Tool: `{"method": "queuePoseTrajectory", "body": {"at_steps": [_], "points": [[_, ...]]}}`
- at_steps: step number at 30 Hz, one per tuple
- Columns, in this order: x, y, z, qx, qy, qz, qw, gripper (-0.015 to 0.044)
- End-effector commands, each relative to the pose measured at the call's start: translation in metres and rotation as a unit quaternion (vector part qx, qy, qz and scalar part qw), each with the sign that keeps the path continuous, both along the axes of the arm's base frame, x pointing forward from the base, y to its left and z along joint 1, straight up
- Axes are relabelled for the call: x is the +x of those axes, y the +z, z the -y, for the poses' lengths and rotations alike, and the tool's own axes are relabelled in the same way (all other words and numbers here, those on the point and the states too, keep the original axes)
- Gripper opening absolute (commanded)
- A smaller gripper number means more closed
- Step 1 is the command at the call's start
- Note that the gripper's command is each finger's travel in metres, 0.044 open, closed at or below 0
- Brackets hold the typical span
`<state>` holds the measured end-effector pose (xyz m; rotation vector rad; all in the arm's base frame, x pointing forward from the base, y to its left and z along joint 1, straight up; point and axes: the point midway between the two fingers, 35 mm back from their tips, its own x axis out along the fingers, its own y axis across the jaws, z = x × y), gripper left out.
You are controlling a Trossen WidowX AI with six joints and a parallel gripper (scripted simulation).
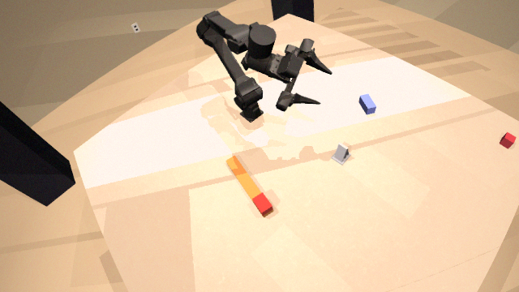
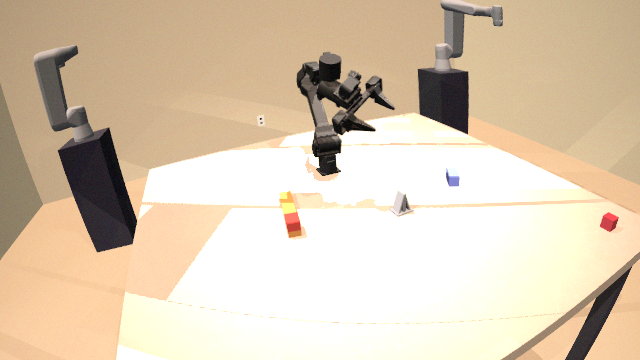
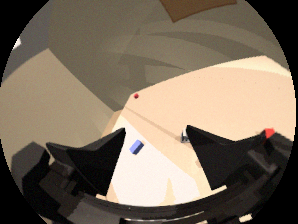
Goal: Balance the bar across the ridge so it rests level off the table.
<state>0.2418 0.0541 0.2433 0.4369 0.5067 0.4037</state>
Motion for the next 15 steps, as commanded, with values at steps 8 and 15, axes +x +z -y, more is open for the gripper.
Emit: {"method": "queuePoseTrajectory", "body": {"at_steps": [8, 15], "points": [[0.013, -0.01, 0.026, -0.043, -0.041, -0.04, 0.997, 0.0315], [0.023, -0.022, 0.056, -0.089, -0.078, -0.089, 0.989, 0.0315]]}}
